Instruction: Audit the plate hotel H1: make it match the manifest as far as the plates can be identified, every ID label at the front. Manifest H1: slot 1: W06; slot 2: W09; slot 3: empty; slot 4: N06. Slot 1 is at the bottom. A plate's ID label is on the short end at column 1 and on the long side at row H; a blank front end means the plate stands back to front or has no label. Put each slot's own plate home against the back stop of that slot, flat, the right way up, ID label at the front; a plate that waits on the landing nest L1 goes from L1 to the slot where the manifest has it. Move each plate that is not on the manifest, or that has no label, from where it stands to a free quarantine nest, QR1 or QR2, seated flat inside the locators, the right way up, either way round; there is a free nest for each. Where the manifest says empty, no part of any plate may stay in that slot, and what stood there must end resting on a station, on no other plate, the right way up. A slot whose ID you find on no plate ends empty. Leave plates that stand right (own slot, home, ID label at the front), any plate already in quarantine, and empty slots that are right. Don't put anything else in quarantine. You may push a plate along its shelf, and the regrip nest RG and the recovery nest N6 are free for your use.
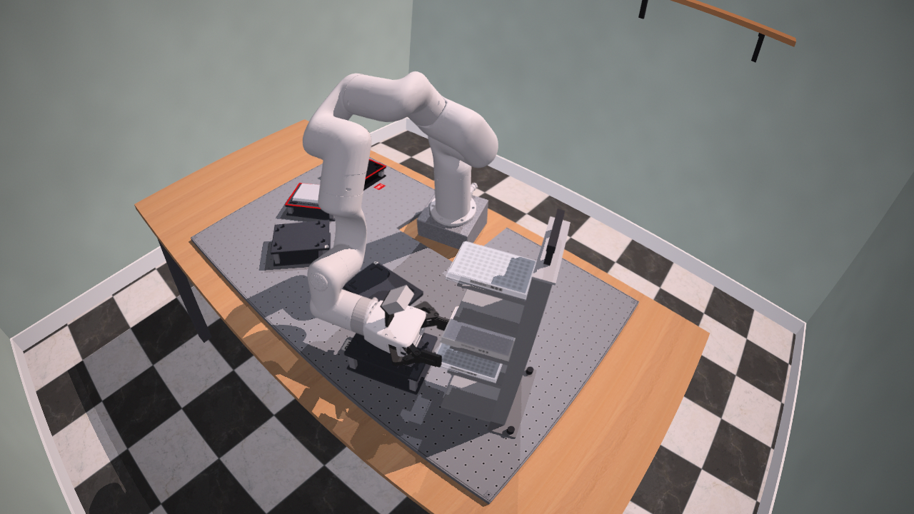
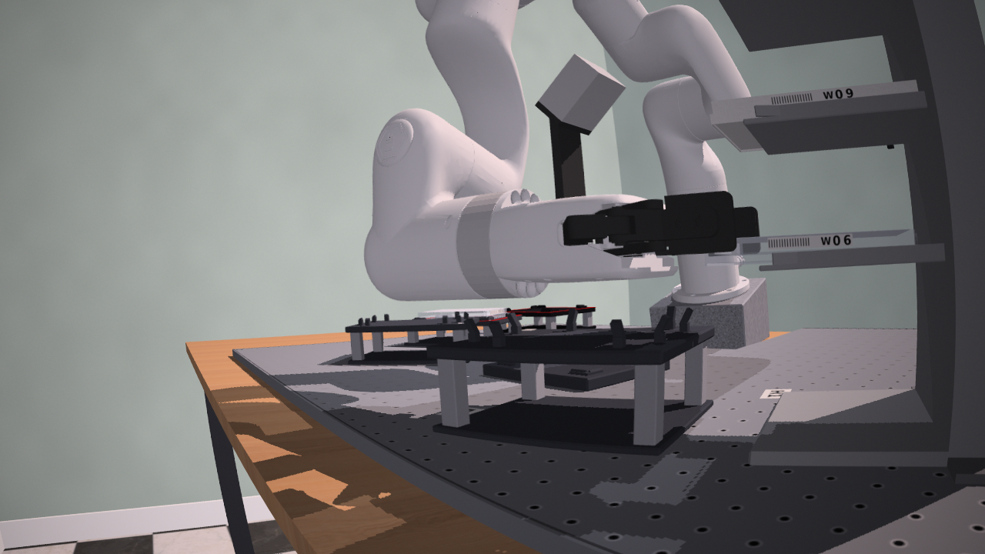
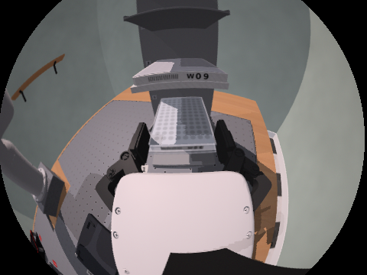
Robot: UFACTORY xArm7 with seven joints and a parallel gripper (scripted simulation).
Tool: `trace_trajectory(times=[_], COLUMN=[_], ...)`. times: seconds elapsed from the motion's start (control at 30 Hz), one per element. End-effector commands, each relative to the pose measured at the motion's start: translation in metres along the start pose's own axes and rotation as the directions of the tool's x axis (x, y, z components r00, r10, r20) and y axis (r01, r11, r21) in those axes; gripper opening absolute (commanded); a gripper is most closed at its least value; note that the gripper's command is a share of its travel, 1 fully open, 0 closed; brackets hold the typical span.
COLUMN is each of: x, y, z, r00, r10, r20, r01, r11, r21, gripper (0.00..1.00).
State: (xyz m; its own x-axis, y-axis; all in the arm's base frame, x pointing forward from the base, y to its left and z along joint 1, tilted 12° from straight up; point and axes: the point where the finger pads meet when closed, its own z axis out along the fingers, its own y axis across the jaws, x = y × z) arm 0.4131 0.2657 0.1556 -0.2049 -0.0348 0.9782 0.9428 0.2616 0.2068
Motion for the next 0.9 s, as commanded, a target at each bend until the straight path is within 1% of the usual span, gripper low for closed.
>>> trace_trajectory(times=[0.0,0.87], x=[0.001,0.001], y=[0.001,0.001], z=[0.002,0.013], r00=[1.0,1.0], r10=[-0.003,-0.003], r20=[0.0,0.0], r01=[0.003,0.003], r11=[1.0,1.0], r21=[0.0,0.0], gripper=[0.0,0.0])
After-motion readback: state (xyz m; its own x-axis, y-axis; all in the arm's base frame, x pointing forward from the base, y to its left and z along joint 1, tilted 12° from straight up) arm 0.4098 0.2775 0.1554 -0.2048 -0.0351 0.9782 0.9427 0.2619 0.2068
